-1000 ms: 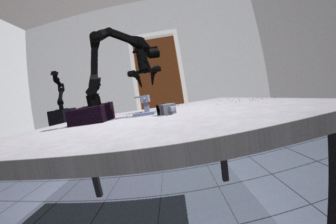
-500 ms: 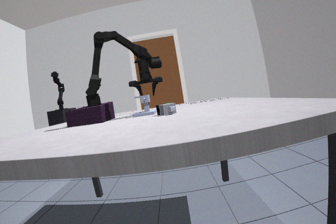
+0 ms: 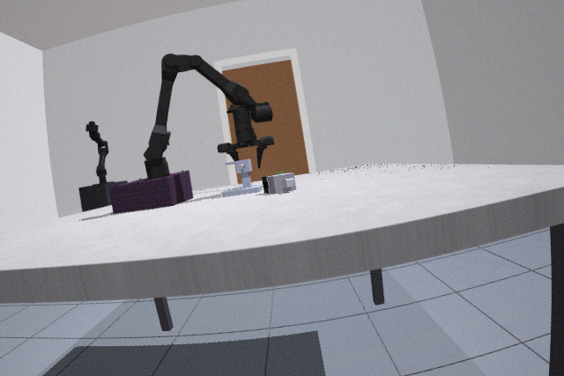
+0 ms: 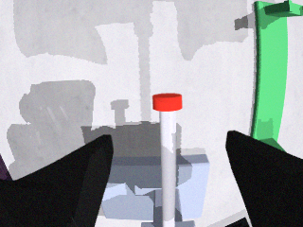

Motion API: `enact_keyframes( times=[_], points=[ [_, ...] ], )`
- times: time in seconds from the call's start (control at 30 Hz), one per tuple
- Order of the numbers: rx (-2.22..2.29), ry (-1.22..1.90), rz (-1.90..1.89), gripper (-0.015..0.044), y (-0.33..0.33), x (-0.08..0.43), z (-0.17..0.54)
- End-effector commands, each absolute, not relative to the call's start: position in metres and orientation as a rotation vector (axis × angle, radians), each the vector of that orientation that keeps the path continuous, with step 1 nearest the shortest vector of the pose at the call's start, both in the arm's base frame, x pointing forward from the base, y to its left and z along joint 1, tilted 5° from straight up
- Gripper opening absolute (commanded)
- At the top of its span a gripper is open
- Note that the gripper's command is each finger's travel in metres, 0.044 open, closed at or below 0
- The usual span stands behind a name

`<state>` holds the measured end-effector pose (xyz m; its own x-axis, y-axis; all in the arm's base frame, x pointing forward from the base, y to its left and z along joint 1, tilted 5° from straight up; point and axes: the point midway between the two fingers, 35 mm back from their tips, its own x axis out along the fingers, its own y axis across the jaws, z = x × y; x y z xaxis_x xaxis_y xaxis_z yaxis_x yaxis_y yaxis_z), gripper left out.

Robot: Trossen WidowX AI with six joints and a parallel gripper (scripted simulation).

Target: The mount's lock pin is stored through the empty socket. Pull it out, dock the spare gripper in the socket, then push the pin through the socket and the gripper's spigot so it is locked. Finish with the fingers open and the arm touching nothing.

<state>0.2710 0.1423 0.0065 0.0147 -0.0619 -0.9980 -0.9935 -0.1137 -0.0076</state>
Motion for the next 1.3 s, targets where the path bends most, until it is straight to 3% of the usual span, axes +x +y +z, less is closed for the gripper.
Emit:
enact_keyframes(
  times=[0.0,0.53,0.9,1.27],
  points=[
    [-1.353,1.193,1.253,0.03,0.141,0.271,0.0],
    [-1.353,1.194,1.253,0.03,0.14,0.27,-0.02],
    [-1.353,1.194,1.253,0.0011,0.14,0.27,-0.02],
    [-1.339,1.182,1.262,0.0,0.14,0.27,-0.019]
  ],
)
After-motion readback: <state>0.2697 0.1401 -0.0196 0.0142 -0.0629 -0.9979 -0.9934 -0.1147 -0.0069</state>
